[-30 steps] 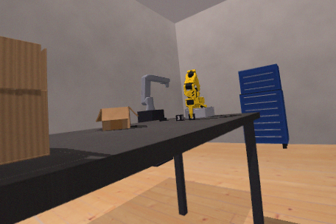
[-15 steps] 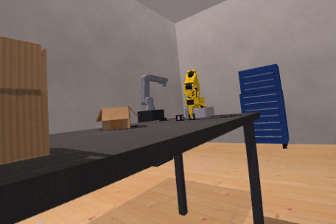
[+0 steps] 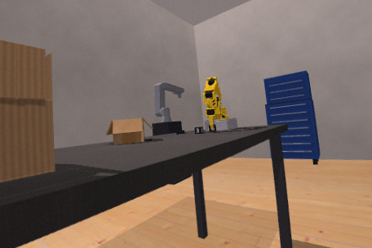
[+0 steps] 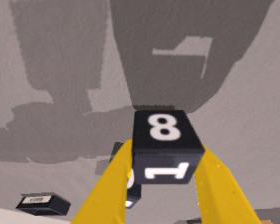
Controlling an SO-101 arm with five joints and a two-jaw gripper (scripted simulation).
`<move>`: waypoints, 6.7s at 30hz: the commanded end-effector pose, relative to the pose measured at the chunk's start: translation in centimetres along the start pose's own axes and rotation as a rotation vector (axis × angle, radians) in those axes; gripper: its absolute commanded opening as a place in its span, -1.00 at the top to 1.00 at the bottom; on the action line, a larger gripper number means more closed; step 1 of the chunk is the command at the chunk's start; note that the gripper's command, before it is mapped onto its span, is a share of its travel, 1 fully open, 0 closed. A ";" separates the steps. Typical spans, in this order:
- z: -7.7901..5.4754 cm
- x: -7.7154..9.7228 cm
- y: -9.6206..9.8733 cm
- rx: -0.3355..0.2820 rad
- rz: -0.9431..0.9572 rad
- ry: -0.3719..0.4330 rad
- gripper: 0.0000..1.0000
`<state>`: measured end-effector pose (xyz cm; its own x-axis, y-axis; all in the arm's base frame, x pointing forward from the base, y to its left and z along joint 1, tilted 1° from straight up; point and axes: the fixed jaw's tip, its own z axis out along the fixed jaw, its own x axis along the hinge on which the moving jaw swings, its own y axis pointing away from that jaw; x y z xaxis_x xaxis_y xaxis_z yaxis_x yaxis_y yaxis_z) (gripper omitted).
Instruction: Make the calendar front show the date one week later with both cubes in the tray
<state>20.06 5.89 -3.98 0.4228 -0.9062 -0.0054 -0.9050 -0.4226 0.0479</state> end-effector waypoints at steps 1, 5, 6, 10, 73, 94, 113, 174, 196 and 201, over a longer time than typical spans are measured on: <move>-1.7 0.1 -0.5 0.031 -0.003 0.003 1.00; -2.3 0.1 -0.5 0.031 -0.003 0.003 1.00; -2.6 0.1 -0.5 0.031 -0.003 0.003 1.00; -3.6 0.1 -0.3 0.031 -0.003 0.003 1.00; -6.0 0.2 -0.7 0.071 -0.001 0.009 1.00; -5.7 10.2 3.8 0.064 0.512 0.000 1.00; -5.6 13.0 6.5 0.061 0.687 -0.004 1.00; -5.0 17.9 16.7 0.053 1.292 -0.019 1.00; -4.3 17.9 16.7 0.053 1.292 -0.019 1.00; -4.2 17.9 16.7 0.053 1.292 -0.019 1.00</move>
<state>13.02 -17.59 1.37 -0.7438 -0.6684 0.0042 -0.6682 0.7433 -0.0304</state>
